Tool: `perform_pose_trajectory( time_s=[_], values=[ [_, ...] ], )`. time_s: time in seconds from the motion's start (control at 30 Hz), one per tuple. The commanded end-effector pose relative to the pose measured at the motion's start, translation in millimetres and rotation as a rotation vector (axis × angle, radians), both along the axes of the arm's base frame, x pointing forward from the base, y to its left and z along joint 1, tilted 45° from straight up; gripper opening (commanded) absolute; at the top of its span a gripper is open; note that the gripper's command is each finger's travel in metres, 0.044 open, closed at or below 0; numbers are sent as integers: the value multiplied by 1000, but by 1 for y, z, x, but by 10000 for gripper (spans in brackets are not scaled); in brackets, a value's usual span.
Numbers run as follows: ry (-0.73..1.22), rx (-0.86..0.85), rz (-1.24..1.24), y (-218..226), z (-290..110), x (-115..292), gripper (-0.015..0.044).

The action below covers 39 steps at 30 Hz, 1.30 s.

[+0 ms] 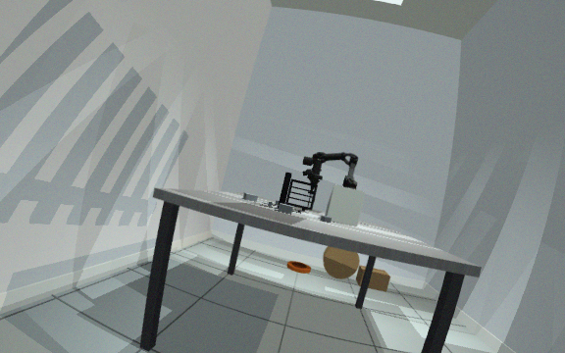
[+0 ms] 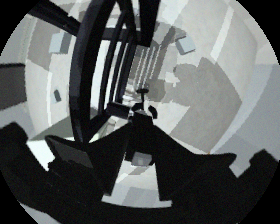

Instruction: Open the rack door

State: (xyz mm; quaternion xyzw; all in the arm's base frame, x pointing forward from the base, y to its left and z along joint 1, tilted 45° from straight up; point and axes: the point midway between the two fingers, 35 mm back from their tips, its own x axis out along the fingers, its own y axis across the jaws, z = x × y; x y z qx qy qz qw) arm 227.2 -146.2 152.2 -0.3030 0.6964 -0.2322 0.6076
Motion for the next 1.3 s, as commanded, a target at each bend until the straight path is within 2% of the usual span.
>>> perform_pose_trajectory(
  time_s=[0.0, 0.03, 0.37, 0.4, 1.27],
  values=[
    [5, 1, 7, 0, 1, 0, 16],
    [5, 1, 7, 0, 1, 0, 16],
    [5, 1, 7, 0, 1, 0, 279],
    [5, 1, 7, 0, 1, 0, 288],
    [5, 8, 7, 26, 25, 5, 288]
  ],
)
